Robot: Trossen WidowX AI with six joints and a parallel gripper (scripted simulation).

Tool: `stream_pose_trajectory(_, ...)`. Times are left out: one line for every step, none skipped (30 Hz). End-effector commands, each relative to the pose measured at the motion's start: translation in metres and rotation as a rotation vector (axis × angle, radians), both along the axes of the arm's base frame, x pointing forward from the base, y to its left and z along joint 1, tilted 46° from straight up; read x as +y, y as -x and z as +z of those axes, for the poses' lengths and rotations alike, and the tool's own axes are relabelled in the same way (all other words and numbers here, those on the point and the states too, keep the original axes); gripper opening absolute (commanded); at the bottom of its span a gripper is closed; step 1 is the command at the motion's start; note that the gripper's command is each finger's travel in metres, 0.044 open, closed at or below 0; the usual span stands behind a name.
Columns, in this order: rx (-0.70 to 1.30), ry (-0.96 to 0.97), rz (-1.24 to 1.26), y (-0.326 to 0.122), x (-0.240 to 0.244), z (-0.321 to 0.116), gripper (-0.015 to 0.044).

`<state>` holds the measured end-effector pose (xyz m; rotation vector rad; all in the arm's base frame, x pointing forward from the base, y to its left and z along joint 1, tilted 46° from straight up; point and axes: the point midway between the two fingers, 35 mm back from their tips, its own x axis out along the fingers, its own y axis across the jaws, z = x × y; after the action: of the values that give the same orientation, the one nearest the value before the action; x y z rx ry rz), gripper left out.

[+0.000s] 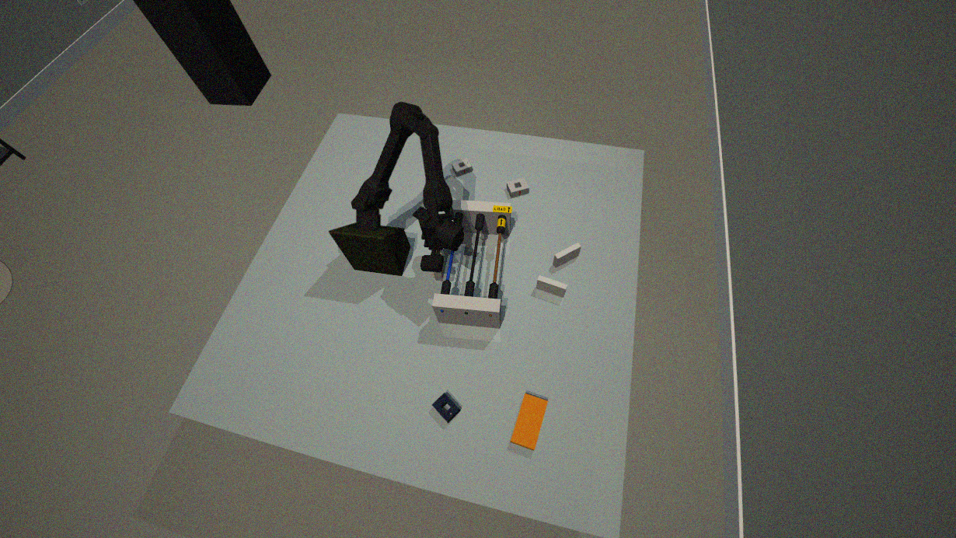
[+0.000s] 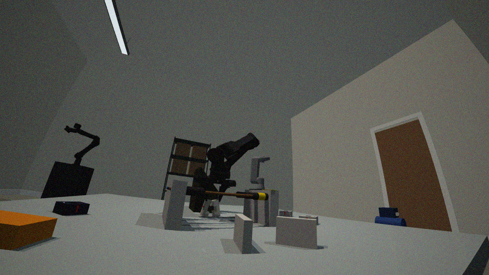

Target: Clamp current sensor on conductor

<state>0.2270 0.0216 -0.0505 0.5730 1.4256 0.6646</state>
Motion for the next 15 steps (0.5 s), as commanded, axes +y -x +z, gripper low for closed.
stream_pose_trajectory(0.0, 0.0, 0.001, 0.0, -0.001, 0.001, 0.0196)
stream_pose_trajectory(0.0, 0.001, 0.0, -0.001, -0.002, 0.002, 0.017)
stream_pose_trajectory(0.0, 0.002, 0.0, -0.001, -0.005, 0.003, 0.0143)
stream_pose_trajectory(0.001, 0.004, -0.001, -0.002, -0.008, 0.006, 0.0117)
stream_pose_trajectory(0.001, 0.005, -0.001, -0.003, -0.012, 0.008, 0.0091)
stream_pose_trajectory(0.002, 0.007, -0.002, -0.004, -0.016, 0.012, 0.0065)
stream_pose_trajectory(0.002, 0.008, -0.003, -0.005, -0.021, 0.016, 0.0038)
stream_pose_trajectory(0.003, 0.01, -0.004, -0.005, -0.027, 0.02, 0.0012)
stream_pose_trajectory(0.004, 0.011, -0.004, -0.006, -0.032, 0.024, 0.0)
stream_pose_trajectory(0.005, 0.012, -0.005, -0.006, -0.037, 0.028, 0.0)
stream_pose_trajectory(0.006, 0.012, -0.005, -0.006, -0.042, 0.032, 0.0)
stream_pose_trajectory(0.006, 0.012, -0.006, -0.006, -0.047, 0.037, 0.0)
stream_pose_trajectory(0.007, 0.012, -0.006, -0.006, -0.052, 0.042, 0.0)
stream_pose_trajectory(0.008, 0.012, -0.006, -0.005, -0.057, 0.046, 0.0)
stream_pose_trajectory(0.009, 0.011, -0.006, -0.005, -0.061, 0.051, 0.0)
